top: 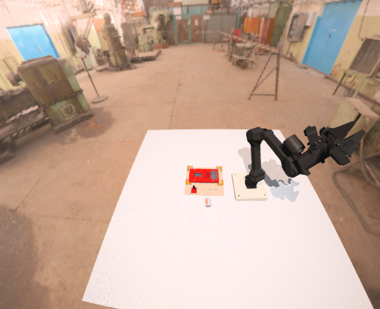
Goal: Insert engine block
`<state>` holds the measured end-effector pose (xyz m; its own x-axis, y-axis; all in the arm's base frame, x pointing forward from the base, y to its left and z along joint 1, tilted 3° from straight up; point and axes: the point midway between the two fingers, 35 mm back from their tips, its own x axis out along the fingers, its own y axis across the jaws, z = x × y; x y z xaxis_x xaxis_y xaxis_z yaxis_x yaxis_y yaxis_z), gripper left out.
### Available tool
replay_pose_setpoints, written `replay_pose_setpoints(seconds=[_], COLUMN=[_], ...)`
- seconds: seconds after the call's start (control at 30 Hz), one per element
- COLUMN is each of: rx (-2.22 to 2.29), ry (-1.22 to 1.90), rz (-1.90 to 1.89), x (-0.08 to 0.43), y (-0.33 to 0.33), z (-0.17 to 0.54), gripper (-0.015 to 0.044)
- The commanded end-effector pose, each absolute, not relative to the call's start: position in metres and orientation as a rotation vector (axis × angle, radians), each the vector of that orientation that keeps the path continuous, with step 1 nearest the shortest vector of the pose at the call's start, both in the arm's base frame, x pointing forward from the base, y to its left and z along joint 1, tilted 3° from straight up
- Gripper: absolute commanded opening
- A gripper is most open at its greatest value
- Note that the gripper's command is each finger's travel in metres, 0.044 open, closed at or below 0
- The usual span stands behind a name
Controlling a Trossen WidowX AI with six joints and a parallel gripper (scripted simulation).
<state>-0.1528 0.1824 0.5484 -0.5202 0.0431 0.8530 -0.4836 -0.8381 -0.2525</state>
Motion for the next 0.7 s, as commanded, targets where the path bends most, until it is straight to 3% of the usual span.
replay_pose_setpoints(seconds=[0.0,0.67], rx=[1.328,0.920], ry=[-0.679,-0.703], rz=[2.401,2.142], x=[-0.153,-0.119], y=[0.182,0.270], z=[0.548,0.528], gripper=[0.0426,0.0440])
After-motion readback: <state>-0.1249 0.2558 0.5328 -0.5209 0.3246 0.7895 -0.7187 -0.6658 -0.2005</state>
